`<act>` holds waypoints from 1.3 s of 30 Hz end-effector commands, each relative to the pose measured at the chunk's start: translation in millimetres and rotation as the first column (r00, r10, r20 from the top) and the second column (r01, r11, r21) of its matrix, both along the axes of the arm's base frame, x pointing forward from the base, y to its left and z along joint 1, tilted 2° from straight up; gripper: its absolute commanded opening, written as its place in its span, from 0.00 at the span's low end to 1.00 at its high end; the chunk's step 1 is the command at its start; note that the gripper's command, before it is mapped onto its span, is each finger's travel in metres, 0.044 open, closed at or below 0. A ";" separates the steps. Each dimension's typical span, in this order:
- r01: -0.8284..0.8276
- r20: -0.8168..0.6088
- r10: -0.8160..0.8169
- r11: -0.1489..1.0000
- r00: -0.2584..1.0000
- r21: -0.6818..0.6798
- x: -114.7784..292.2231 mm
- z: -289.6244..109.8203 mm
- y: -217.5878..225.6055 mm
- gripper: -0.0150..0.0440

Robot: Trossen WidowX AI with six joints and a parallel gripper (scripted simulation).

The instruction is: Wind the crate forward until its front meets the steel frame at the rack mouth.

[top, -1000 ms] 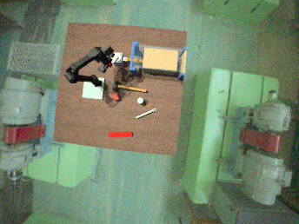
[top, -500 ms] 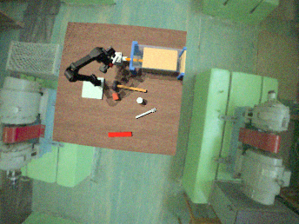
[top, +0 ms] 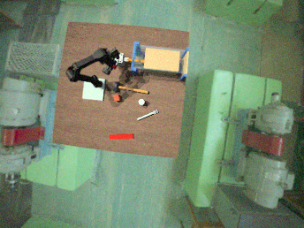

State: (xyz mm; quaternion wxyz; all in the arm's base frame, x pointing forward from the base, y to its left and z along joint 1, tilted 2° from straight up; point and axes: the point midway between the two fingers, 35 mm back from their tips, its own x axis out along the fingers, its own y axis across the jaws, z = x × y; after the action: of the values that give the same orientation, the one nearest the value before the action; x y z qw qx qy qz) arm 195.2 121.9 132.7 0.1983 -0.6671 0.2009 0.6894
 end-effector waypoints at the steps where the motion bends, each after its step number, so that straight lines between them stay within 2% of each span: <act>1: 0.006 0.020 -0.006 1.000 1.000 -0.011 11.7 -1.7 -2.4 0.25; 39: 0.006 0.023 -0.006 1.000 1.000 -0.011 54.5 -1.8 -1.5 0.25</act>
State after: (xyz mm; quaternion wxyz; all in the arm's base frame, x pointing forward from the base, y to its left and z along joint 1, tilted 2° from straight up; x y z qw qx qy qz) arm 235.7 117.6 132.6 0.1938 -0.6661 0.2081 0.6896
